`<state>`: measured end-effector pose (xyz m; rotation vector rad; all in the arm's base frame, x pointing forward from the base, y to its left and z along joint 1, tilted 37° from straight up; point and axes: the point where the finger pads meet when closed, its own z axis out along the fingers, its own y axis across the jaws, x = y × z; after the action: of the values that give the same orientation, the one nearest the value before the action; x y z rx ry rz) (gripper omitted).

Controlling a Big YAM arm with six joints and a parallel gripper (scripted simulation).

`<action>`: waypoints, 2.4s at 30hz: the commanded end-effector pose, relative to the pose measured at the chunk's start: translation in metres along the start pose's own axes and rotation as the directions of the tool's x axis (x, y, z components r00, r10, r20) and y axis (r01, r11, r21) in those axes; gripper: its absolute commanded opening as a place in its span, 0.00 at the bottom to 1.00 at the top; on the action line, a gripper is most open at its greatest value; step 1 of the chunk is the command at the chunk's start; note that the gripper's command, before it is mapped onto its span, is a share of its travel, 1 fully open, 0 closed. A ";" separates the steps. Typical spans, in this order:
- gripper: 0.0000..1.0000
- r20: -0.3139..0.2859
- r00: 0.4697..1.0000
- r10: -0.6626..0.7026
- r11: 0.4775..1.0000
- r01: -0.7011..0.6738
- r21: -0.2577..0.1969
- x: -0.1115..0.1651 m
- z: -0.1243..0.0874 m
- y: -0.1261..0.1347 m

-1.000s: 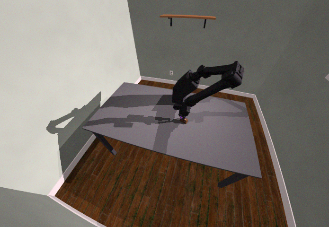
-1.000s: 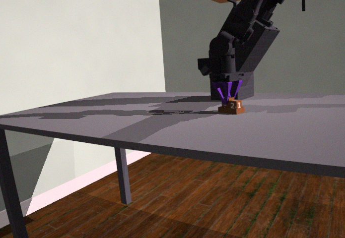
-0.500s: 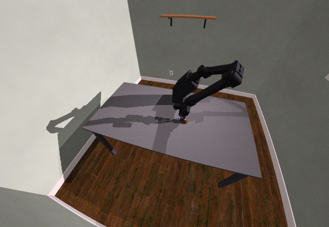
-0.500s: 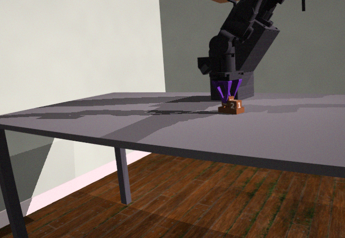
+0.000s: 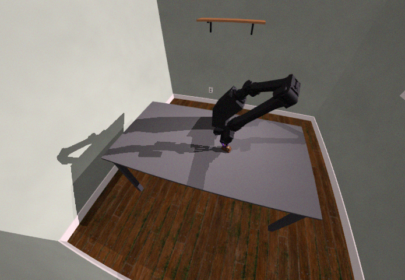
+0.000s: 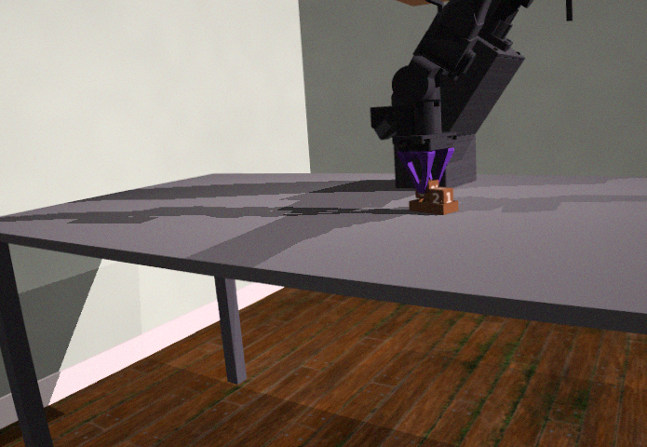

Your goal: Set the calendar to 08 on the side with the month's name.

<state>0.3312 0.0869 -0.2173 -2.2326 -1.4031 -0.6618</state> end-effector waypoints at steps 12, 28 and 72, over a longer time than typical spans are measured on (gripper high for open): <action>0.26 -0.003 1.000 0.018 1.000 -0.018 -0.014 -0.004 -0.031 0.001; 0.26 -0.004 1.000 0.012 1.000 -0.012 -0.021 -0.004 -0.096 0.004; 0.26 0.012 0.705 -0.709 0.705 0.709 -0.019 -0.004 -0.095 0.006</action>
<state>0.3156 0.0358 -0.1493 -1.7227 -2.1784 -0.8585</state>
